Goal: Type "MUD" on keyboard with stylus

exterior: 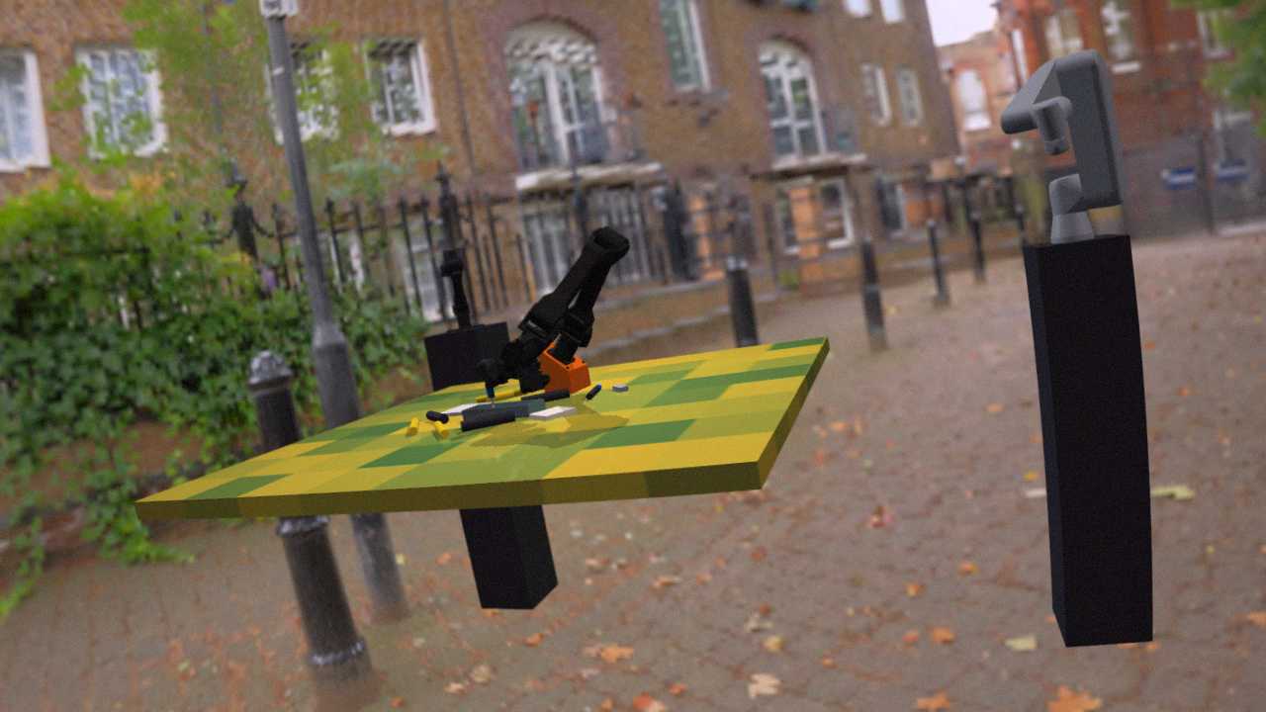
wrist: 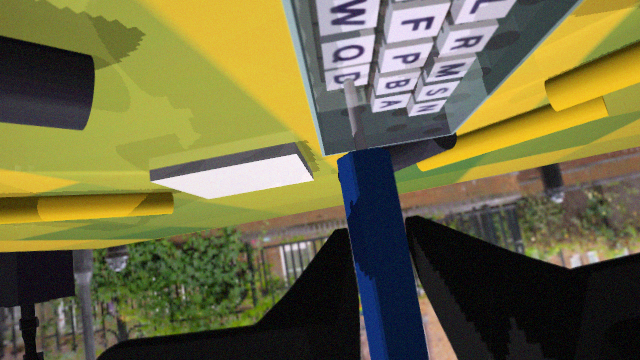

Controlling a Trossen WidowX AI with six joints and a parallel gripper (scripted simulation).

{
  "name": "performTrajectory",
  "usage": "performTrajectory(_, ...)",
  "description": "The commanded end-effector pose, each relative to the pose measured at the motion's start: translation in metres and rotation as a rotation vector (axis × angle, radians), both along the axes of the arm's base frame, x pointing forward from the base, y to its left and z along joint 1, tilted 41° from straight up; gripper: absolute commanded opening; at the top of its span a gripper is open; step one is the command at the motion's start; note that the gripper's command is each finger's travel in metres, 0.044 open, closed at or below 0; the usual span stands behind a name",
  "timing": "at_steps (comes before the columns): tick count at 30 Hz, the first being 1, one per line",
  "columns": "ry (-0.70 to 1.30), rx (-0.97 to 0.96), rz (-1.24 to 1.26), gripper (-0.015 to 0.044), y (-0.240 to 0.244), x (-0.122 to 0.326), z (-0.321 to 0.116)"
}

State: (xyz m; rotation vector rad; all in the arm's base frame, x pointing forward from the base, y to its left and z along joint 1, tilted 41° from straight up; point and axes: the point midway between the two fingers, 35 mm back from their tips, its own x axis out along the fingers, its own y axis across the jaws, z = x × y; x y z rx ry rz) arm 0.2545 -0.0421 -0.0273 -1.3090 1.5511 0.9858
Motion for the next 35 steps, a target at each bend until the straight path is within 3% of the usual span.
performTrajectory(1, 0.003, 0.003, -0.004, 0.0081, 0.002, -0.001, -0.003)
performTrajectory(35, 0.004, 0.005, -0.008, 0.0081, -0.022, -0.003, 0.024)
